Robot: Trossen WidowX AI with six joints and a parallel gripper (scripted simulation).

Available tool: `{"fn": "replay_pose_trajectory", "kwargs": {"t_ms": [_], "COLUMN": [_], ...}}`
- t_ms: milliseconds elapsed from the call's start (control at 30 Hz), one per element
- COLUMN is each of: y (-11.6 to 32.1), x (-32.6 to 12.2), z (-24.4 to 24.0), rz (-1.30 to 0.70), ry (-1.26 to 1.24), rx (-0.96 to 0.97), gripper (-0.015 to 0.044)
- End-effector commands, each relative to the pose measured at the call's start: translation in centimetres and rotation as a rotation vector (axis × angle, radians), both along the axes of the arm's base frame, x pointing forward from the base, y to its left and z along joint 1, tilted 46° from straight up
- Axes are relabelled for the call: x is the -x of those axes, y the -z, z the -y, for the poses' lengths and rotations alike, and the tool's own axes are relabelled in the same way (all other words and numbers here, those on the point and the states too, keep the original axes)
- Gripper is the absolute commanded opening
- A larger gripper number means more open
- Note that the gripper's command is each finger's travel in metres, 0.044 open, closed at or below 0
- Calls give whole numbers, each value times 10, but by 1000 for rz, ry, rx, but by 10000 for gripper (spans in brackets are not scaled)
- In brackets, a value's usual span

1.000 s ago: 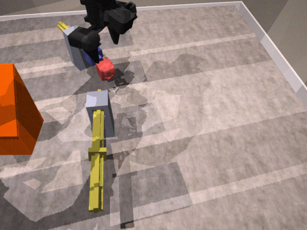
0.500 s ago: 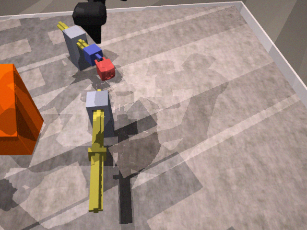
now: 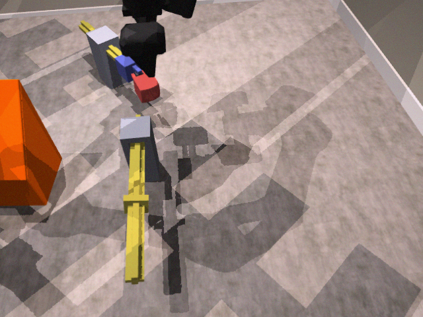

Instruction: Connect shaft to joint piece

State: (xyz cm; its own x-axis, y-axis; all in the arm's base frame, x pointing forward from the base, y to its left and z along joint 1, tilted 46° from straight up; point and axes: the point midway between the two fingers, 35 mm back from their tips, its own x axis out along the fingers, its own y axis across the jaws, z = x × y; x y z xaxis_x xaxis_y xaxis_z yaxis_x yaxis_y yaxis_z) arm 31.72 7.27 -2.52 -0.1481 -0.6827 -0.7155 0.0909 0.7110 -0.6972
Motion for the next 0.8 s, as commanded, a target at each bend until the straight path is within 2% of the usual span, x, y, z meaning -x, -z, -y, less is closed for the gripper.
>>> {"fn": "replay_pose_trajectory", "kwargs": {"t_ms": [0,767], "y": [2,9], "x": [2,3], "z": [11,24], "rz": [-13,436], "ry": [-13,582], "rx": [5,18], "gripper": [440,440]}}
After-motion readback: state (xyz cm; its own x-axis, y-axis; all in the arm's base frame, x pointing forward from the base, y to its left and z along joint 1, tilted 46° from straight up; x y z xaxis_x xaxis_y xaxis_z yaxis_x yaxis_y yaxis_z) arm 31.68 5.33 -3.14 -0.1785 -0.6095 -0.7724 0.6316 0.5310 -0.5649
